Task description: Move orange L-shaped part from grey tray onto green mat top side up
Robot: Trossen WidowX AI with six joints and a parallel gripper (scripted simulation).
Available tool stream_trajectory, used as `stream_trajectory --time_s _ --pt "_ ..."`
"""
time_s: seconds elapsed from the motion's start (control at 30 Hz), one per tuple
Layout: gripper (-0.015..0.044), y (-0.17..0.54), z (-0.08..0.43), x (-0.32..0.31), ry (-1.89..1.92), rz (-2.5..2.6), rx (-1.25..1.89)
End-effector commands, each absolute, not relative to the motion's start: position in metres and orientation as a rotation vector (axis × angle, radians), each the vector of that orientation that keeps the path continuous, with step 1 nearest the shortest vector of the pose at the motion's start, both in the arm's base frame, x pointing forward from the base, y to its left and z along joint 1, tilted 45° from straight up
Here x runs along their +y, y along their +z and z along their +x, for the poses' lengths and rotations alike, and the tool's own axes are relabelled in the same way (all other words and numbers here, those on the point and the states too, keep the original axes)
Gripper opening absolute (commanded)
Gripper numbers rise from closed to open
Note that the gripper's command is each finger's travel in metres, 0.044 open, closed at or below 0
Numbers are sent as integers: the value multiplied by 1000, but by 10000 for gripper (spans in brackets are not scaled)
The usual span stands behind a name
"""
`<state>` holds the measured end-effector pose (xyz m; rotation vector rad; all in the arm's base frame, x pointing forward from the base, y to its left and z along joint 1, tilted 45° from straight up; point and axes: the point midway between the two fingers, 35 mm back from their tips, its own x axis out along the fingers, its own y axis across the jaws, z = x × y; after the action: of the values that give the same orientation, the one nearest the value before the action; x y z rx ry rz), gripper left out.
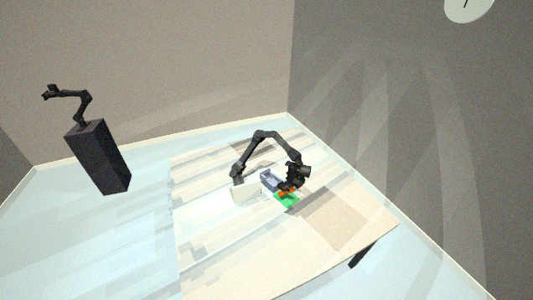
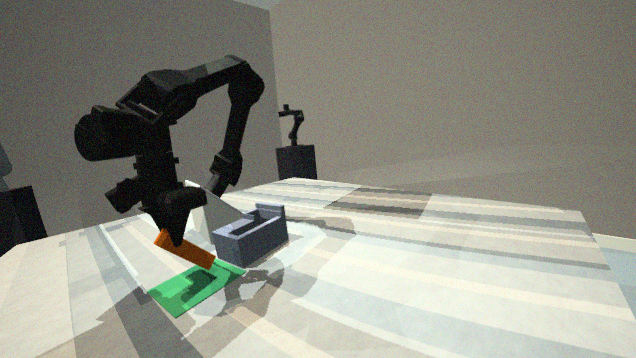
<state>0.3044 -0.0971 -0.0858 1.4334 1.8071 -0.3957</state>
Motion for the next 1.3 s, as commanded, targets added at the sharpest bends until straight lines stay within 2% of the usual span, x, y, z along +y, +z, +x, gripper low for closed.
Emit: stream_trajectory --time_s 0.0,1.0,1.27 --pt "0 -91 302 -90 -397 1441 1813" --pt "0 -96 302 -86 -396 1436 1814" --pt "210 -96 302 -86 -396 1436 1814"
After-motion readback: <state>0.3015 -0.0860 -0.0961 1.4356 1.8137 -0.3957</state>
